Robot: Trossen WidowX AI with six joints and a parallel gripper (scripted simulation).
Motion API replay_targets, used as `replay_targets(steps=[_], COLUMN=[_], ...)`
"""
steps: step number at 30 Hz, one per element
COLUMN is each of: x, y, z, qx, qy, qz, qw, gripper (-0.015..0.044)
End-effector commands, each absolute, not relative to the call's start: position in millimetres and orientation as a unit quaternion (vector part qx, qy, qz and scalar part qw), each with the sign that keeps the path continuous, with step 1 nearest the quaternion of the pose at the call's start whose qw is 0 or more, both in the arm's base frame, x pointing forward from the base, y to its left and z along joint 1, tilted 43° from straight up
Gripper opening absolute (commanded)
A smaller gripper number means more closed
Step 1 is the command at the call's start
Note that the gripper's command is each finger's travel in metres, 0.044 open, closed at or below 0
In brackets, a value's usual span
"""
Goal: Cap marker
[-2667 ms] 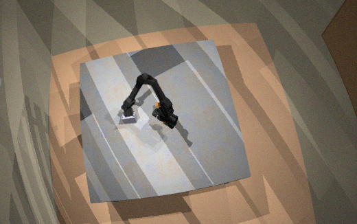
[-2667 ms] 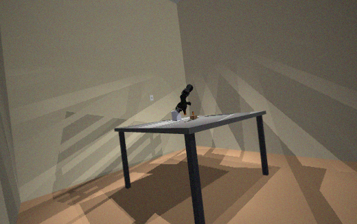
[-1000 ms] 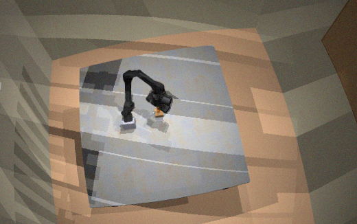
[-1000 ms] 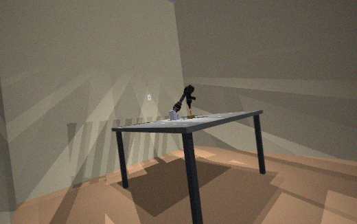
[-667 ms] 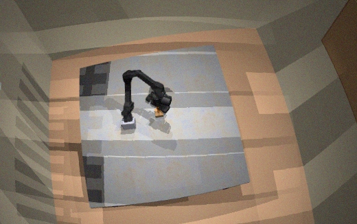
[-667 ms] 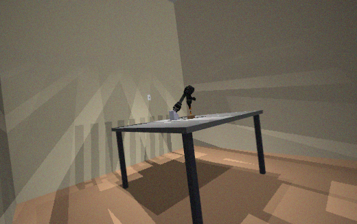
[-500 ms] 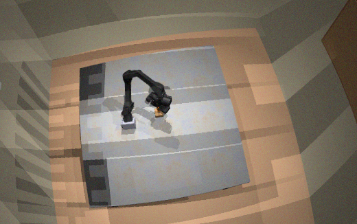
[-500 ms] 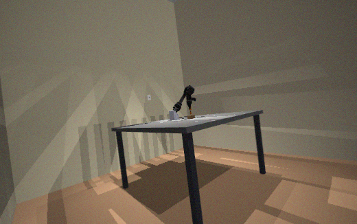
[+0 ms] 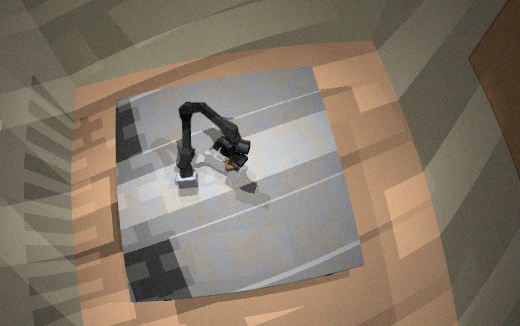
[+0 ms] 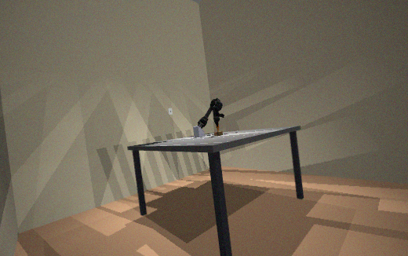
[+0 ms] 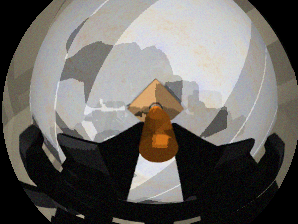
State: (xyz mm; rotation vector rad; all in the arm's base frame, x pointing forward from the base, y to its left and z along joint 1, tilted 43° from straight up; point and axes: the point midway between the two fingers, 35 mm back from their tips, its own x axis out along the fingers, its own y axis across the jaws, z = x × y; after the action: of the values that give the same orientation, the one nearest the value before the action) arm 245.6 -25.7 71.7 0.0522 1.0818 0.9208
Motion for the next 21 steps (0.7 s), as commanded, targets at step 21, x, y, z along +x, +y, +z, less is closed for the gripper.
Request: replay_targets(steps=[21], x=[248], y=[-10], z=[55], qx=[0.022], qy=[0.495], qz=[0.425], qw=[0.757], gripper=[0.0105])
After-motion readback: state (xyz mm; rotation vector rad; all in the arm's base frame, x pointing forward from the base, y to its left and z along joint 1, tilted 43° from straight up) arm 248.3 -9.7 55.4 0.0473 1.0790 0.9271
